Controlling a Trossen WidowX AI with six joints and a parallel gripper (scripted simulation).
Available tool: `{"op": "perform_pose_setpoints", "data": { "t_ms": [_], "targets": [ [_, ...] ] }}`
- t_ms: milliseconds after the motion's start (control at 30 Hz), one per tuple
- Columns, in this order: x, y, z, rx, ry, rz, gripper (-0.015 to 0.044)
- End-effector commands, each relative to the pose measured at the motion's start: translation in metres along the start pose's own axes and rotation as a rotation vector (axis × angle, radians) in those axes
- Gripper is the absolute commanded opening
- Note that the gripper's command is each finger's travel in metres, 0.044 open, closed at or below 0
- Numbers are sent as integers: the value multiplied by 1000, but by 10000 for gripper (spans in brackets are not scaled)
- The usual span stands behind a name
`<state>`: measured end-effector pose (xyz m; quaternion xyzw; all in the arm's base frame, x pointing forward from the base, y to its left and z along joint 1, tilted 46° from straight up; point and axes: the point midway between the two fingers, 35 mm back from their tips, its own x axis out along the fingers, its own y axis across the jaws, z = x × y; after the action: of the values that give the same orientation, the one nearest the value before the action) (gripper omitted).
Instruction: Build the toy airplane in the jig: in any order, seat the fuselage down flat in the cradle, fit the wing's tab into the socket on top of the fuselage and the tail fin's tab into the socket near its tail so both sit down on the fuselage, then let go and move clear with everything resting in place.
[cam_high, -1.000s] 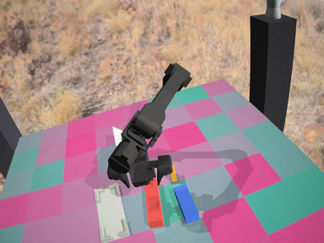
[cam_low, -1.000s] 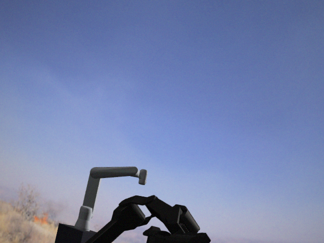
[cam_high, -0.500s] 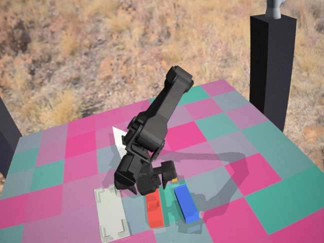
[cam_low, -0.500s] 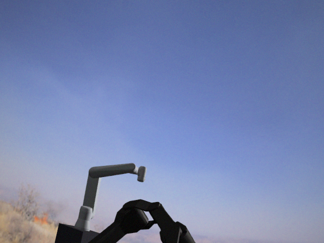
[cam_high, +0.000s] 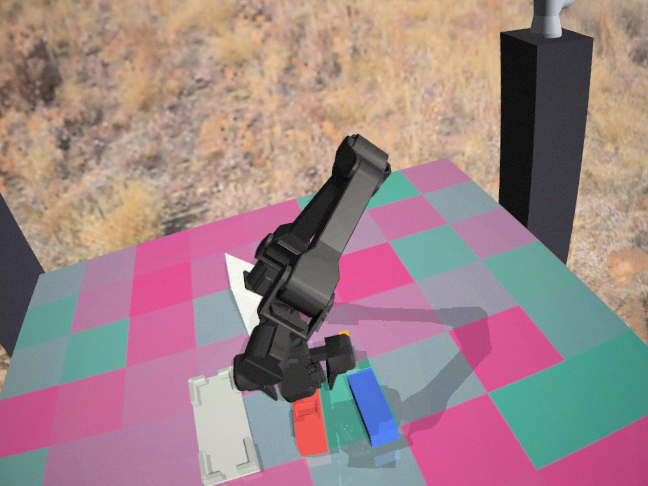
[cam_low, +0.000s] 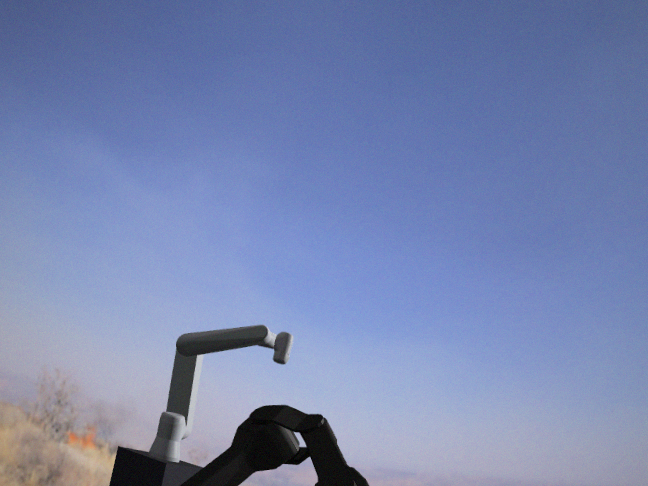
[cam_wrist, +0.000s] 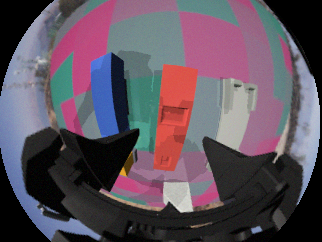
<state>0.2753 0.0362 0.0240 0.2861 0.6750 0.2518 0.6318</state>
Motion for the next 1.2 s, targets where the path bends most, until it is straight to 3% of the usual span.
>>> {"op": "perform_pose_setpoints", "data": {
  "t_ms": [0, 833, 1167],
  "targets": [
    [7, 0, 0, 6, 1, 5, 440],
    [44, 1, -1, 6, 1, 8, 440],
    [44, 1, -1, 6, 1, 8, 177]
  ]
}}
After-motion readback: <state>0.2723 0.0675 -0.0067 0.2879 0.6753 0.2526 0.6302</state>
